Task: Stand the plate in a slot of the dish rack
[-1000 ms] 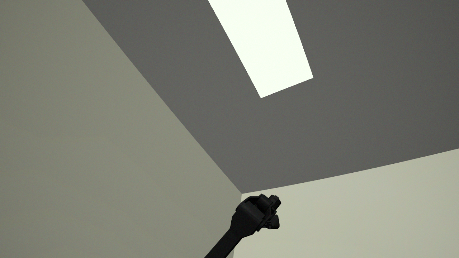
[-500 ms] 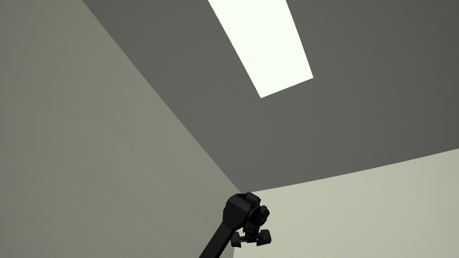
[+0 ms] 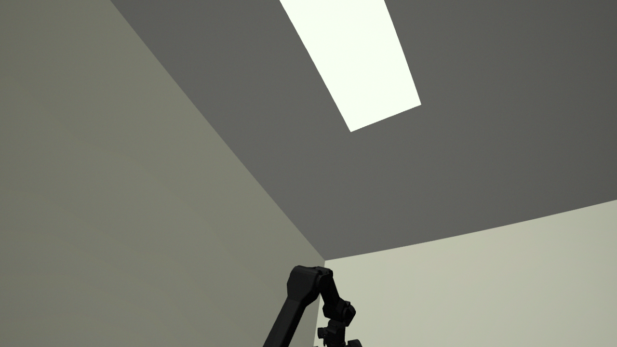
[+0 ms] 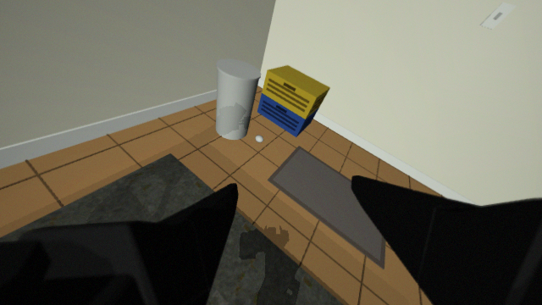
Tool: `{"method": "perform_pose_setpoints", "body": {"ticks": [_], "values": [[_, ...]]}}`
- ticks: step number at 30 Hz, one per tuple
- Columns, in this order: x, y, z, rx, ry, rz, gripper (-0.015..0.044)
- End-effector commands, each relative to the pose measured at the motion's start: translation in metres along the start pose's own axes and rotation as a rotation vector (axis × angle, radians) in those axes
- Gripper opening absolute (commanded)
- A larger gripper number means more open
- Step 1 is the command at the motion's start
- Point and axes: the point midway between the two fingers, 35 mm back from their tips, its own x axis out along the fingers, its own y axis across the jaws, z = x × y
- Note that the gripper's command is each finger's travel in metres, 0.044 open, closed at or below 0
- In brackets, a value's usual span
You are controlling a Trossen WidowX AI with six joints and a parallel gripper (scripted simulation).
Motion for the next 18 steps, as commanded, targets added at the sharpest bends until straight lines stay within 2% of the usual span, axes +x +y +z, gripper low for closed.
{"method": "perform_pose_setpoints", "body": {"ticks": [1,9,18], "values": [[0.019,0.002,-0.028,-0.012,0.102,0.012,0.0400],[0.042,-0.004,-0.094,-0.021,0.322,0.011,0.0400],[0.047,-0.020,-0.174,0.003,0.560,-0.004,0.0400]]}}
